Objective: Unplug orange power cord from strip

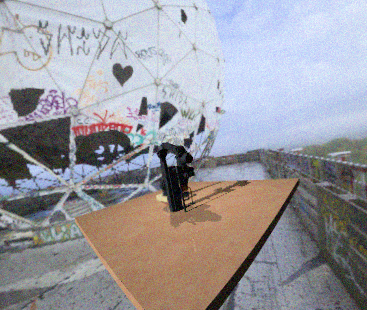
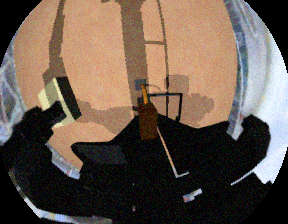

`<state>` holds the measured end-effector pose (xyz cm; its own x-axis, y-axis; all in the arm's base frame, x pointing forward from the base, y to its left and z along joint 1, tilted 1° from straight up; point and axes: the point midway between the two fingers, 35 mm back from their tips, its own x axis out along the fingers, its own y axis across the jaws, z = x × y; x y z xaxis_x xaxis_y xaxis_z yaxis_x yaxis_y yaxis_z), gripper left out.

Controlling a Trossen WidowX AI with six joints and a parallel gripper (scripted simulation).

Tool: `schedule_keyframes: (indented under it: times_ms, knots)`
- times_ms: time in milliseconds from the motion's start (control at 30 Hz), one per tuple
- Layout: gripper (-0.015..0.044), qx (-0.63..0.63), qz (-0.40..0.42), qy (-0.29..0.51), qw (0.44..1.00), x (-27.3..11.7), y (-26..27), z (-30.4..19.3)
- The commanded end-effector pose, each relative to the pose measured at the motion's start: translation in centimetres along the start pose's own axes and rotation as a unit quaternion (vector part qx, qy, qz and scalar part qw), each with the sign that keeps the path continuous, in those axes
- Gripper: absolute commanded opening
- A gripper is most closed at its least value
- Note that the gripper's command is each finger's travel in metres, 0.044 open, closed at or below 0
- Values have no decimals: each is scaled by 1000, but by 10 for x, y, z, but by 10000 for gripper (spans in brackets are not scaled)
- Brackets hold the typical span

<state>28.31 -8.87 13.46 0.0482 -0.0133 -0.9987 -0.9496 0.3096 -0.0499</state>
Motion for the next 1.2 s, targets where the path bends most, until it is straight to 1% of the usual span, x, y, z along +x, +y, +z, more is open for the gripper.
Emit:
schedule_keyframes:
  times_ms: [0,900,1033,1167]
  knots:
    - [0,0,0,-1,1000,0,-1,5]
    - [0,-1,0,-4,1000,0,0,49]
    - [105,-2,-1,-4,1000,0,0,37]
    - [210,-2,-1,-4,1000,0,0,37]
